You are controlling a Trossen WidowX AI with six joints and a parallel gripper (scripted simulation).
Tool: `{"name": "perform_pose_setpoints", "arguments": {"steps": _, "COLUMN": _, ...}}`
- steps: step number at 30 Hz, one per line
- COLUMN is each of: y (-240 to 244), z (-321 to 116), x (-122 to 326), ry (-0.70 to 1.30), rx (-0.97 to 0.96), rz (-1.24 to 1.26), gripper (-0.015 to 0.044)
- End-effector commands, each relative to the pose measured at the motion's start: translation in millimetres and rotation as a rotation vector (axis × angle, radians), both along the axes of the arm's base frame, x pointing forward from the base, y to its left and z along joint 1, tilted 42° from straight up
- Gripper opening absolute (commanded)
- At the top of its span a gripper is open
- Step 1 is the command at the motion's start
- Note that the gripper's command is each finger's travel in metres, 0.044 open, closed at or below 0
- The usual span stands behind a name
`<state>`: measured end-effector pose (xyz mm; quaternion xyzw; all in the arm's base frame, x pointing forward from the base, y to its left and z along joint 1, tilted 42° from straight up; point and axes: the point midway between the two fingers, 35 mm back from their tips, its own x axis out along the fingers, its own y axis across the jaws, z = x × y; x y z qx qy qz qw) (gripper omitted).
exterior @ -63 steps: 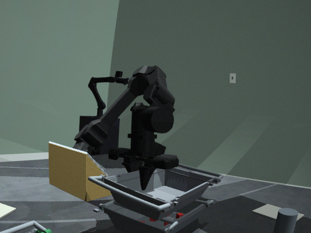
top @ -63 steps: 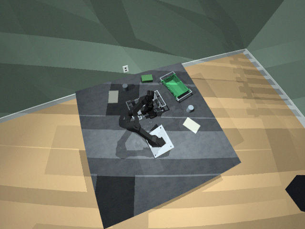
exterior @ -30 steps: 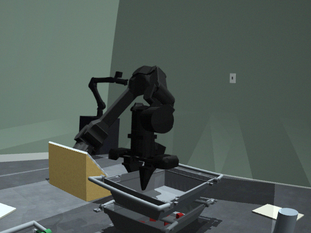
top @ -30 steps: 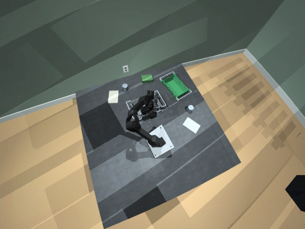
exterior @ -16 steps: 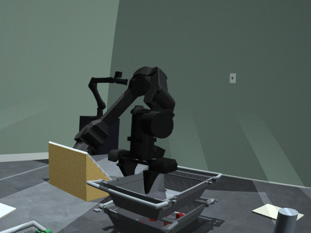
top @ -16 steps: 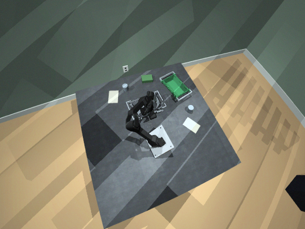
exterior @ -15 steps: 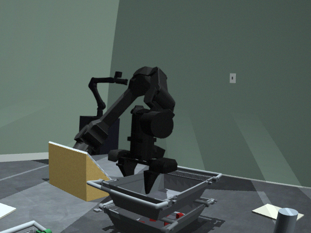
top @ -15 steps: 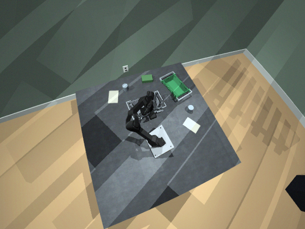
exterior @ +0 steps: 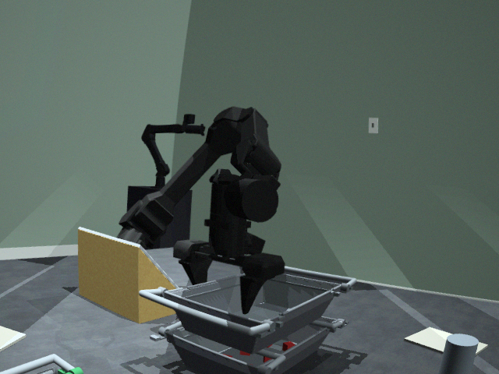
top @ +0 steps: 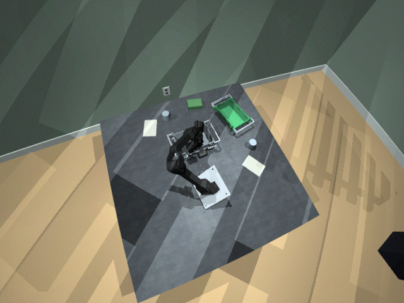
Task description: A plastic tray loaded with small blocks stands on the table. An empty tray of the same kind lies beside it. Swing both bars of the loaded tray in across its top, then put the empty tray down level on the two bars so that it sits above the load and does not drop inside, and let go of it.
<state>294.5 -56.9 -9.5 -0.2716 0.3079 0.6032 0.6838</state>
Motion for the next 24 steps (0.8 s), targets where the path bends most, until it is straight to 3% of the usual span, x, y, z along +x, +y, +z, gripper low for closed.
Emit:
{"name": "perform_pose_setpoints", "arguments": {"steps": 1, "y": 0, "z": 0, "x": 0, "ry": 0.000, "rx": 0.000, "rz": 0.000, "gripper": 0.0440}}
{"name": "perform_pose_setpoints", "arguments": {"steps": 24, "y": -73, "z": 82, "x": -9, "ry": 0.009, "rx": -0.004, "rz": 0.000, "gripper": 0.0440}}
